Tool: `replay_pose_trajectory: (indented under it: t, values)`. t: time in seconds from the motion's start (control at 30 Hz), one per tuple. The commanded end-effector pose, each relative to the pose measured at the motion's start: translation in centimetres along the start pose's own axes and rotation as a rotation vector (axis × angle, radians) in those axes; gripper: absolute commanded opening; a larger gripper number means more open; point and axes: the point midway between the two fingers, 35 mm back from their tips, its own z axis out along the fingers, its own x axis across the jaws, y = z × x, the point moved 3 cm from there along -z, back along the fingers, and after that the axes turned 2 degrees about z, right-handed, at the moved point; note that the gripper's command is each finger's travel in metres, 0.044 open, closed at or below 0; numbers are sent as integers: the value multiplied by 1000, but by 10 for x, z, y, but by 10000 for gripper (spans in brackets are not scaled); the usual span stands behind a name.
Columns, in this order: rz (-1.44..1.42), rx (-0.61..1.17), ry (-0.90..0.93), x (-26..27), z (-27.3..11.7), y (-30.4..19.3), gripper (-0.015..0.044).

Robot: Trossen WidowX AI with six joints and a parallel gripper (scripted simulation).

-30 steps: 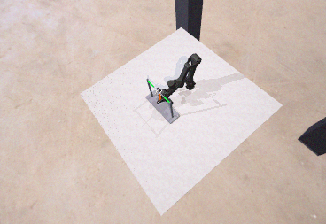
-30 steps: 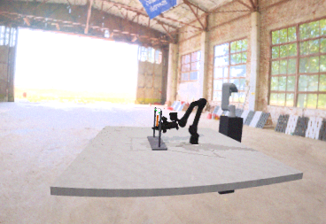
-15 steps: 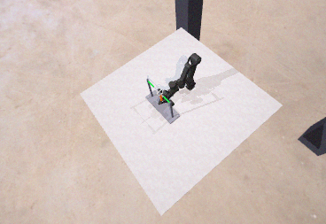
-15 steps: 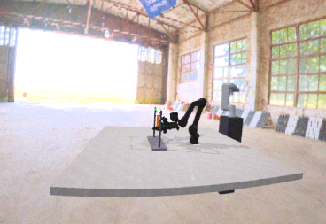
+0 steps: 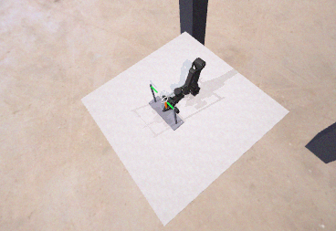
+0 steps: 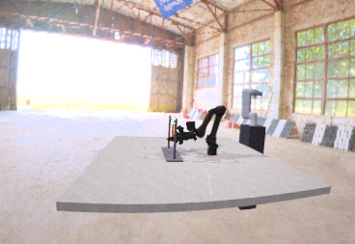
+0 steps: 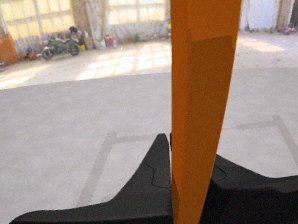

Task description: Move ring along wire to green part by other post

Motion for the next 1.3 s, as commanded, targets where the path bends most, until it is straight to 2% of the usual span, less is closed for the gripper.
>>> replay_pose_trajectory:
  t: [0.0,1.0,1.27]
  values:
    - [7,1,-1,5,0,0,-150]
    - [10,2,-3,35,0,-1,-150]
    - [11,66,-5,39,-7,-1,-150]
